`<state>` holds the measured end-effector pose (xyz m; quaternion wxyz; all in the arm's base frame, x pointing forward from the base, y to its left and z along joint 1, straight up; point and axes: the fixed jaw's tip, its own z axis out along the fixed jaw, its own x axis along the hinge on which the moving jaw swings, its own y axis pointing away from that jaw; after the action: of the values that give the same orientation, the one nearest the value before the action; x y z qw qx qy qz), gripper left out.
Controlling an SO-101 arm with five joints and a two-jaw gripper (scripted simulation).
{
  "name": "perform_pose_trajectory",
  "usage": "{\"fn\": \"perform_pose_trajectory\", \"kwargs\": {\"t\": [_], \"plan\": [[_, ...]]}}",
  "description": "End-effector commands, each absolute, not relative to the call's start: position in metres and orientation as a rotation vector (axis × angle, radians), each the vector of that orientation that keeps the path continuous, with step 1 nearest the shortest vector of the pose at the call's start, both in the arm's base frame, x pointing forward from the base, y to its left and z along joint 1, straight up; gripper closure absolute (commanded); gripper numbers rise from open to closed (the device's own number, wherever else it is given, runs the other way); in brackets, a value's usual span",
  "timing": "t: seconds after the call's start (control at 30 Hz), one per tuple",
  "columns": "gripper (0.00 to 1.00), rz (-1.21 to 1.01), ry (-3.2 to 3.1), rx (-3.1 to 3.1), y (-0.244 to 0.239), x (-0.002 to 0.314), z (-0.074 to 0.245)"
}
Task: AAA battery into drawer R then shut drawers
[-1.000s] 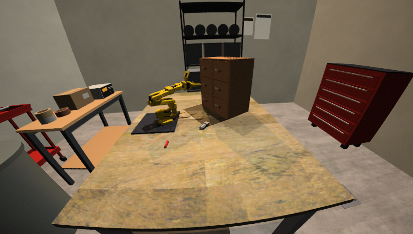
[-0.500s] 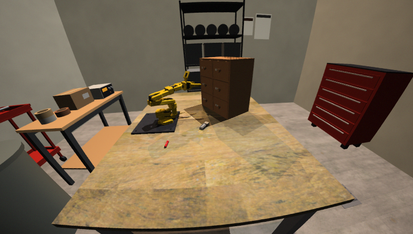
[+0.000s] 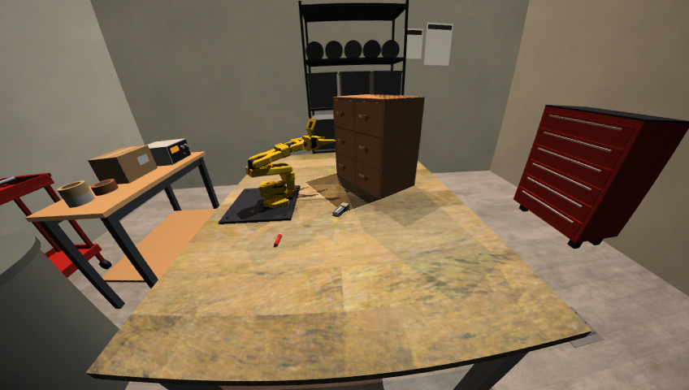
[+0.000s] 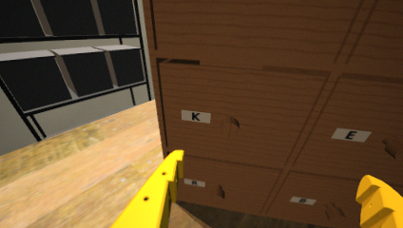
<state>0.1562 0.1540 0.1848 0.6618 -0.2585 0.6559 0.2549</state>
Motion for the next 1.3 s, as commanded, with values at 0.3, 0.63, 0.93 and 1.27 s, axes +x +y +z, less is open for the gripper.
{"fn": "perform_pose_trajectory", "kwargs": {"t": [0.3,0.63,0.93,1.27], "plan": [[0.5,0.516,1.722,-0.684,0.153,0.154,0.163],[0.5,0.461,1.889,-0.756,0.147,0.149,0.149],[0.5,0.392,2.075,-0.837,0.137,0.138,0.137],[0.5,0.327,2.24,-0.91,0.124,0.126,0.128]]}}
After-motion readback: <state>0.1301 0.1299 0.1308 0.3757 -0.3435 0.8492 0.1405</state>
